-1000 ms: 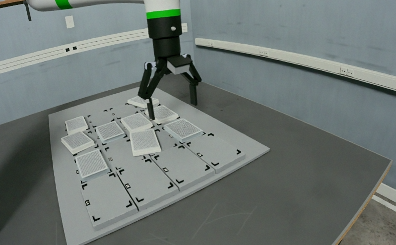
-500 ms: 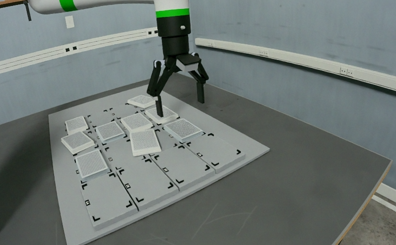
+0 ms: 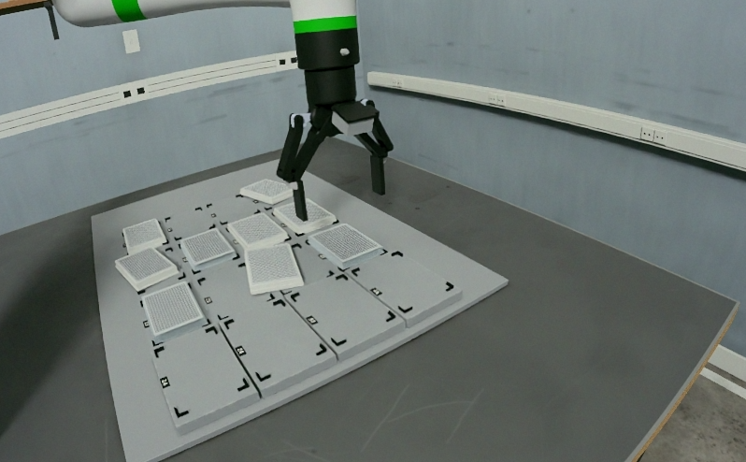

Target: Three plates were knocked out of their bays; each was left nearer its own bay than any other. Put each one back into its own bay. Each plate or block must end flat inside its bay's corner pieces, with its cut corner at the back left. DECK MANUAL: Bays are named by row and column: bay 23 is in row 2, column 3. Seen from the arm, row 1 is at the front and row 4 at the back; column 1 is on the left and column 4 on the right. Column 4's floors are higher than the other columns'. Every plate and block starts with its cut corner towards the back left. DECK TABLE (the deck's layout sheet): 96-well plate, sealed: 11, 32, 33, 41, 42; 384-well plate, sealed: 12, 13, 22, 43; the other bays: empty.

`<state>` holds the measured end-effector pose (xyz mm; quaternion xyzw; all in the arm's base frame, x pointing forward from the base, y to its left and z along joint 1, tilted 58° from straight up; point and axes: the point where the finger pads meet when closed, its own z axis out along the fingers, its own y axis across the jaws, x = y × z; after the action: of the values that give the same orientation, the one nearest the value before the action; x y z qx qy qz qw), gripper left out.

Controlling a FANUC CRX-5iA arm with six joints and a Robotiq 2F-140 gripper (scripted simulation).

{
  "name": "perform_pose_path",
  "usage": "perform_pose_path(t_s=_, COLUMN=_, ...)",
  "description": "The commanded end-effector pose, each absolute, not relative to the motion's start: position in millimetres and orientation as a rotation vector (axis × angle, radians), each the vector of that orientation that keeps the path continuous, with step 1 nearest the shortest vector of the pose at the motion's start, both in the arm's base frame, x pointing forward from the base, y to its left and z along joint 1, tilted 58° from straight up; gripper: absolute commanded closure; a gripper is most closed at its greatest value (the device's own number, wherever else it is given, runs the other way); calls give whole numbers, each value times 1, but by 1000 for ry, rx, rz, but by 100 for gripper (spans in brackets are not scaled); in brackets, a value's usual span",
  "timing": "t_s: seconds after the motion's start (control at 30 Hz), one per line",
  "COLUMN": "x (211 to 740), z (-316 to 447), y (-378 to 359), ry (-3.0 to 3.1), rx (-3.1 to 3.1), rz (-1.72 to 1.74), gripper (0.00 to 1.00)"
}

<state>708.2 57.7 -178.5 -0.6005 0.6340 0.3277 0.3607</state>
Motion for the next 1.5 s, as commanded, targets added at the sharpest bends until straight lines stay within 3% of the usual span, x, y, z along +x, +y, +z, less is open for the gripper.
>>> perform_pose_path(t_s=0.0, x=709, z=-178, y=56, ry=1635, rx=-1547, rz=842, gripper=0)
perform_pose_path(t_s=0.77, x=709, z=-178, y=56, ry=1635, rx=-1547, rz=842, gripper=0)
perform_pose_path(t_s=1.47, x=710, z=-113, y=96, ry=1634, rx=-1547, rz=842, gripper=0)
